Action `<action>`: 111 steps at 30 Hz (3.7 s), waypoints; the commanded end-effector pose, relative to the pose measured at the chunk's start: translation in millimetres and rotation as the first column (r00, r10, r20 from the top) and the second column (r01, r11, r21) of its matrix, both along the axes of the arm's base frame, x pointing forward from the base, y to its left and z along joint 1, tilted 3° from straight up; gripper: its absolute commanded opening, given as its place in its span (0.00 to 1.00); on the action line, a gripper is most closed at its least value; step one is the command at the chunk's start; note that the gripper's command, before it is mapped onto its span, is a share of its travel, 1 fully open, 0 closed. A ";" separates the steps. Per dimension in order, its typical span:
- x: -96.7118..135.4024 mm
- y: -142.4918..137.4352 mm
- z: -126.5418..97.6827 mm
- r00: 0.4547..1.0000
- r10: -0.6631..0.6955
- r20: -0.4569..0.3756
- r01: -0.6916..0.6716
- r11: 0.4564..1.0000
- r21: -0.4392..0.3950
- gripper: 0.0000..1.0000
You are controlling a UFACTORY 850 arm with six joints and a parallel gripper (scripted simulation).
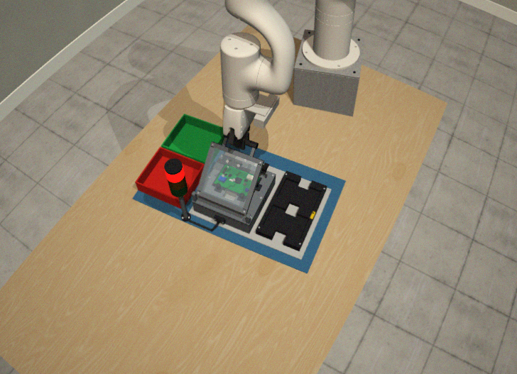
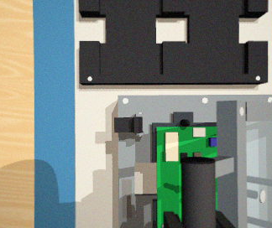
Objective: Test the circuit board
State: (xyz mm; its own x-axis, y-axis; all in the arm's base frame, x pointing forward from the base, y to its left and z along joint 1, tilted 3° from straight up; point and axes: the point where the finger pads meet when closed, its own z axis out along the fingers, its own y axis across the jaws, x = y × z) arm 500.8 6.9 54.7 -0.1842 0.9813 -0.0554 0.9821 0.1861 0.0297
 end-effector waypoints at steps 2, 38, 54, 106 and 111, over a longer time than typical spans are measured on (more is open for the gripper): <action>-4.3 -1.2 0.7 1.000 -0.001 -0.019 0.001 1.000 -0.003 0.28; -3.8 -1.1 1.0 1.000 -0.001 -0.019 0.001 1.000 -0.003 0.28; 0.0 -0.6 3.1 1.000 -0.001 -0.019 0.001 1.000 -0.003 0.28; 1.6 -0.2 3.3 1.000 -0.001 -0.019 0.001 1.000 -0.003 0.00; 1.6 -0.2 3.3 1.000 -0.001 -0.019 0.001 1.000 -0.003 0.00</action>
State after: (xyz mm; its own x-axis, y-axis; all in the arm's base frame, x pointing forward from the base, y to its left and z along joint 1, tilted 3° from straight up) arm 501.0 6.6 57.2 -0.1846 0.9813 -0.0547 0.9827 0.1852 0.0073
